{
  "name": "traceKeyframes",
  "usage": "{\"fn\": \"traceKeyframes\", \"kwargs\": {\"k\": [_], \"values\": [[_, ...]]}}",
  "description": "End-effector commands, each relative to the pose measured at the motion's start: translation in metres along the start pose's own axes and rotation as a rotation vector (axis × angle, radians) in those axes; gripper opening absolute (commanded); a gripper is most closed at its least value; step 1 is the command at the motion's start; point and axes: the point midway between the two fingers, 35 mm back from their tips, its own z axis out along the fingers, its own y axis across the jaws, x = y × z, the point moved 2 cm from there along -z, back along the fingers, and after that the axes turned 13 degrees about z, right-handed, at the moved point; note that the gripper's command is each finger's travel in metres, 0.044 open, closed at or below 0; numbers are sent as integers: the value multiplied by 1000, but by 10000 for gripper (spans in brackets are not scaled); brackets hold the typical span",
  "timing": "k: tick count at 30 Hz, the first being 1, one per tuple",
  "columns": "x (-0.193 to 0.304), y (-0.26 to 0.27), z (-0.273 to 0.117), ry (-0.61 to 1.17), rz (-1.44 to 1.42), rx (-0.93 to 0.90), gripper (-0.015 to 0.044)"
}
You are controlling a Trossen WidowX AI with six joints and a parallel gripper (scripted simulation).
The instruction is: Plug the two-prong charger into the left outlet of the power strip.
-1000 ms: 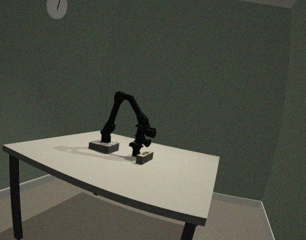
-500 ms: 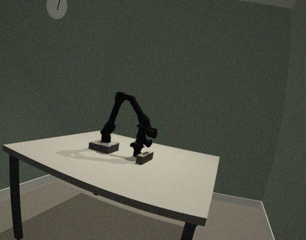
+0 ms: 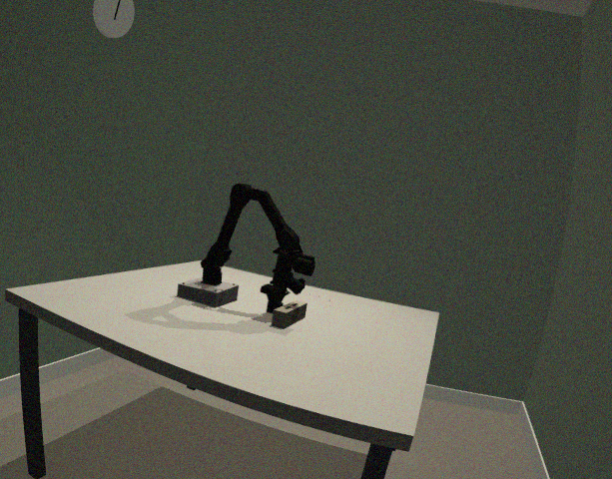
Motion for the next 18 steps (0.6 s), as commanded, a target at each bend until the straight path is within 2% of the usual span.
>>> {"fn": "traceKeyframes", "kwargs": {"k": [1,18], "values": [[-2,0,-1,-3,5,2,0],[-4,0,-2,-4,5,2,0]]}}
